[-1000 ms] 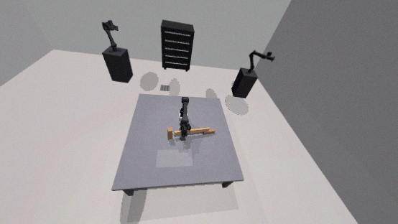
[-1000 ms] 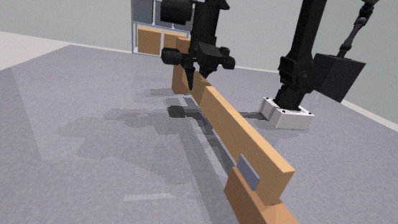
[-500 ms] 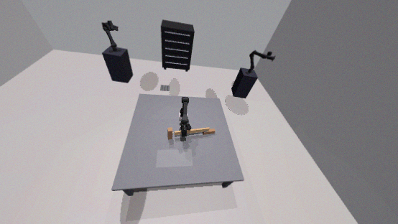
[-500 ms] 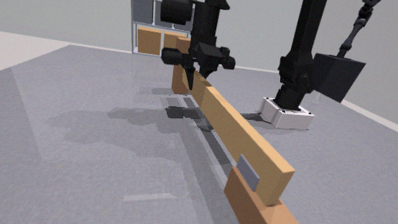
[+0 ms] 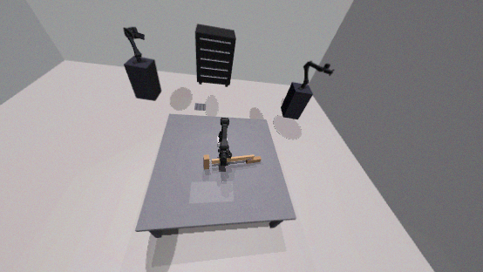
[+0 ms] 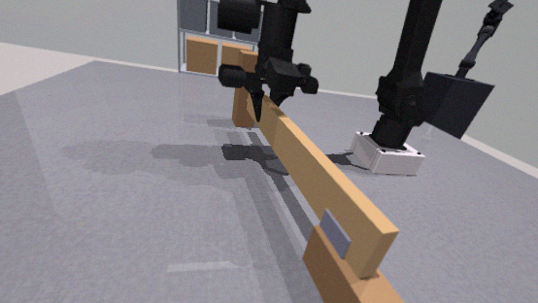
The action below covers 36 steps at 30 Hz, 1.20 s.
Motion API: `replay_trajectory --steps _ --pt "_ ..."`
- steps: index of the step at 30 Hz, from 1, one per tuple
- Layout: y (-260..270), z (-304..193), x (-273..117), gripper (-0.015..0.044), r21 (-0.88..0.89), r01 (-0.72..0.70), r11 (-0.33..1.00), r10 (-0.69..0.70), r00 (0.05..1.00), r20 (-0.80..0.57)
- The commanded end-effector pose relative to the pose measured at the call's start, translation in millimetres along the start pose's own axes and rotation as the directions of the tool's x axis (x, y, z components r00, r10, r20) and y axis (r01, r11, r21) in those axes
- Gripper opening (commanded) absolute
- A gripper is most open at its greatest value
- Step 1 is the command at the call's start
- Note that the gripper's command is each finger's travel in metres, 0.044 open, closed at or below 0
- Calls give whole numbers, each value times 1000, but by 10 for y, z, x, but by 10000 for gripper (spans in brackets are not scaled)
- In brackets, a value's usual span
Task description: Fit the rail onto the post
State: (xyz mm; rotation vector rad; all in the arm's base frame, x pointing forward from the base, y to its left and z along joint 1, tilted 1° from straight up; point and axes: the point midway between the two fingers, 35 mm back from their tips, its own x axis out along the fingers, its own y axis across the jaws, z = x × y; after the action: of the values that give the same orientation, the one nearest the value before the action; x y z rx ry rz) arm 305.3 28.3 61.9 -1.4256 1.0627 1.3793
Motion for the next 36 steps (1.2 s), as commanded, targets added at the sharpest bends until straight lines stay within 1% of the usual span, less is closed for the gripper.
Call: replay_trajectory --steps 1,36 --pt "-6 4 3 0 0 4 1000 -4 1000 2" --pt "-5 -90 -22 0 0 4 1000 -4 1000 1"
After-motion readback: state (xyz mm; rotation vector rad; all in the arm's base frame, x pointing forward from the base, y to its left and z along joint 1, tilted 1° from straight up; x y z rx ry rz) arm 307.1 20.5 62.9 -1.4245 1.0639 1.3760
